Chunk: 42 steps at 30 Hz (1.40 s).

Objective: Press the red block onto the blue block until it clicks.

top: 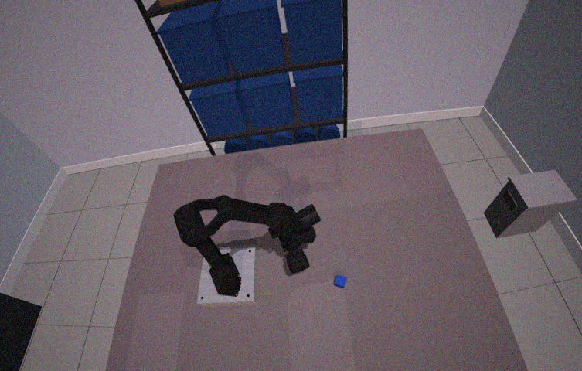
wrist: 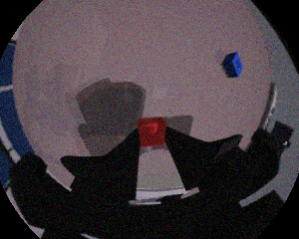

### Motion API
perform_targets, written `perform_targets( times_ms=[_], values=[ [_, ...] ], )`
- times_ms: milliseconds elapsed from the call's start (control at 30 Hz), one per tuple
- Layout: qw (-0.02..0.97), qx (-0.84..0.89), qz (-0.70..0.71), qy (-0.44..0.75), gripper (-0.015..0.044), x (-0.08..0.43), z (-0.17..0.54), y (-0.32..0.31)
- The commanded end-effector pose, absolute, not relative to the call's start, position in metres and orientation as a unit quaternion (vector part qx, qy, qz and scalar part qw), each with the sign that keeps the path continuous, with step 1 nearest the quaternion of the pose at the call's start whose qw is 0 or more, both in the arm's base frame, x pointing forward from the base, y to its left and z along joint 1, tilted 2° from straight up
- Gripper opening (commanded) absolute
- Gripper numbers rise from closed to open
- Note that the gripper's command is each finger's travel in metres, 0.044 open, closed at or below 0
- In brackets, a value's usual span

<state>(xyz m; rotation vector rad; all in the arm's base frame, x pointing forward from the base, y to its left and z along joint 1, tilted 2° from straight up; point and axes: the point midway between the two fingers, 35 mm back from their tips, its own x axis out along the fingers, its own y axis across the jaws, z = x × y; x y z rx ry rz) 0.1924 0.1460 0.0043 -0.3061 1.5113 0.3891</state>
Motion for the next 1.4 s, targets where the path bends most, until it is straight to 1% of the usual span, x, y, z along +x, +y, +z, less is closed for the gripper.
perform_targets(
  times_ms=[0, 400, 767, 933, 1367],
  values=[
    [0.702, -0.137, 0.172, 0.678, 0.0000, 0.195, 0.014, 0.146],
    [0.702, -0.137, 0.172, 0.677, 0.0000, 0.201, 0.068, 0.143],
    [0.702, -0.137, 0.172, 0.677, 0.0000, 0.196, 0.120, 0.134],
    [0.703, -0.134, 0.168, 0.678, 0.0000, 0.198, 0.123, 0.133],
    [0.714, -0.061, 0.096, 0.691, 0.0000, 0.247, 0.112, 0.121]
  ],
)
